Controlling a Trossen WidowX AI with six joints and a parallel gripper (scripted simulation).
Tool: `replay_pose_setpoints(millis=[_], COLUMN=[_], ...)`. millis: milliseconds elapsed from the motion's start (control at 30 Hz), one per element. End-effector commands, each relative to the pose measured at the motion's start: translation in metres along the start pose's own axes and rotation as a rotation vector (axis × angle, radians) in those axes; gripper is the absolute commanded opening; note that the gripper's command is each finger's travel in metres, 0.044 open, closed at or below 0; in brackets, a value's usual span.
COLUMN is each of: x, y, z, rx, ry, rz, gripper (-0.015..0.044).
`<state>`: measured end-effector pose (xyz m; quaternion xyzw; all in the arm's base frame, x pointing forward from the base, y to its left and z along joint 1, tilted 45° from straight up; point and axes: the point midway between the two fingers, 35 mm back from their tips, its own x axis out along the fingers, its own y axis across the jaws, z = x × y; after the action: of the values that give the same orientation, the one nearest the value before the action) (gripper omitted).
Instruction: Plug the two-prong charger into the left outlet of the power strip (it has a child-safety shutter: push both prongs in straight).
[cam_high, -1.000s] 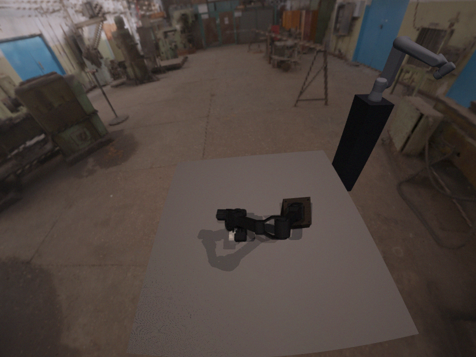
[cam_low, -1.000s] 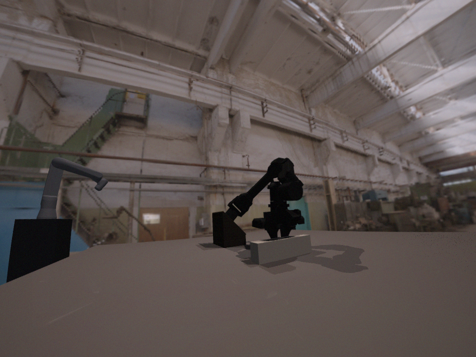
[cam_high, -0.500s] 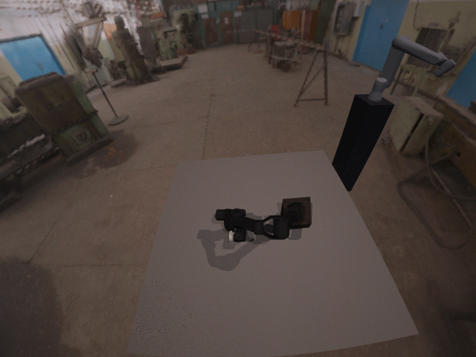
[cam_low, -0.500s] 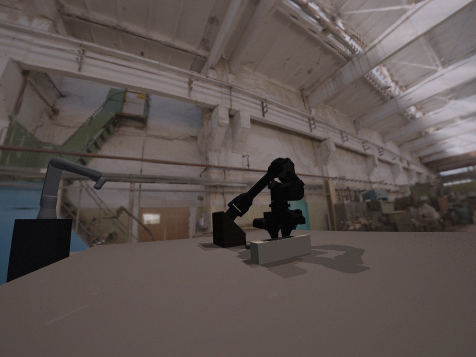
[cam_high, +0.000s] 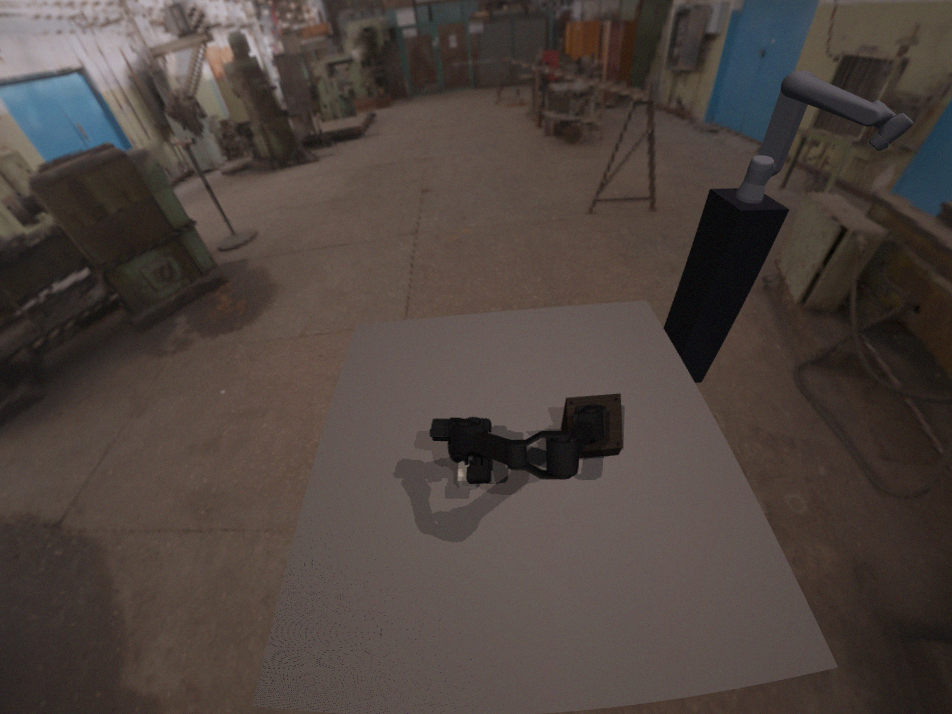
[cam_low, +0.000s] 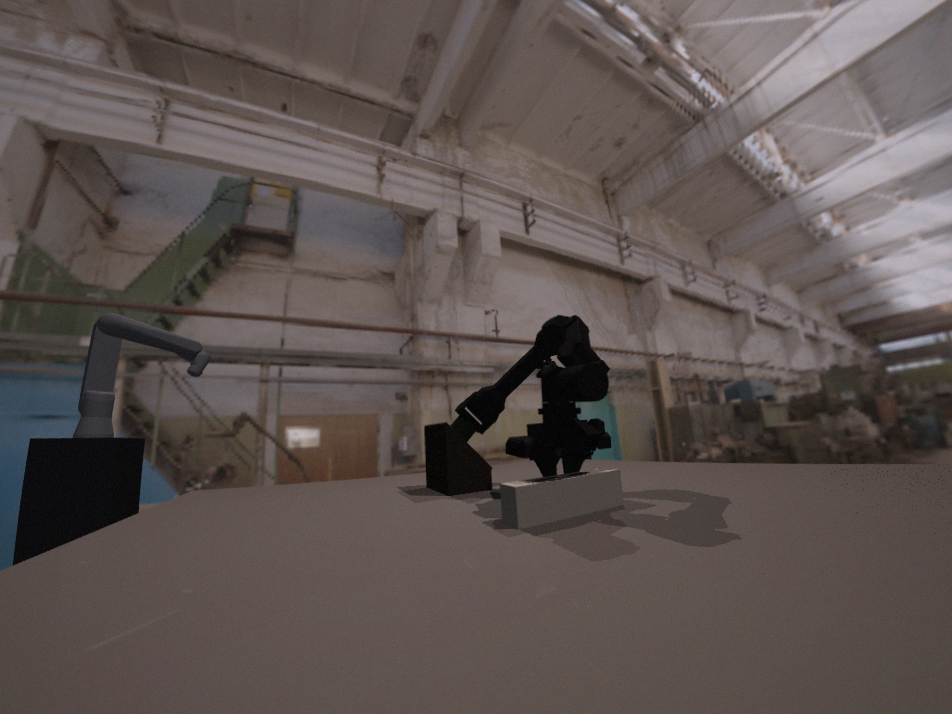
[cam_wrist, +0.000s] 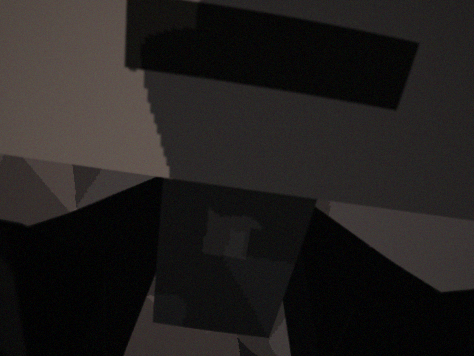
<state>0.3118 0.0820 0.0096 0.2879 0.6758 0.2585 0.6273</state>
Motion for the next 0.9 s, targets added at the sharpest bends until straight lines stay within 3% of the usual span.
replay_pose_setpoints(millis=[0, 867], x=[-0.0011, -0.0023], y=[0.0012, 0.0013], z=[0.0075, 0.0044], rx=[-0.020, -0.020], ry=[-0.025, -0.025], rz=[-0.002, -0.002], gripper=[0.0000, 0.0000])
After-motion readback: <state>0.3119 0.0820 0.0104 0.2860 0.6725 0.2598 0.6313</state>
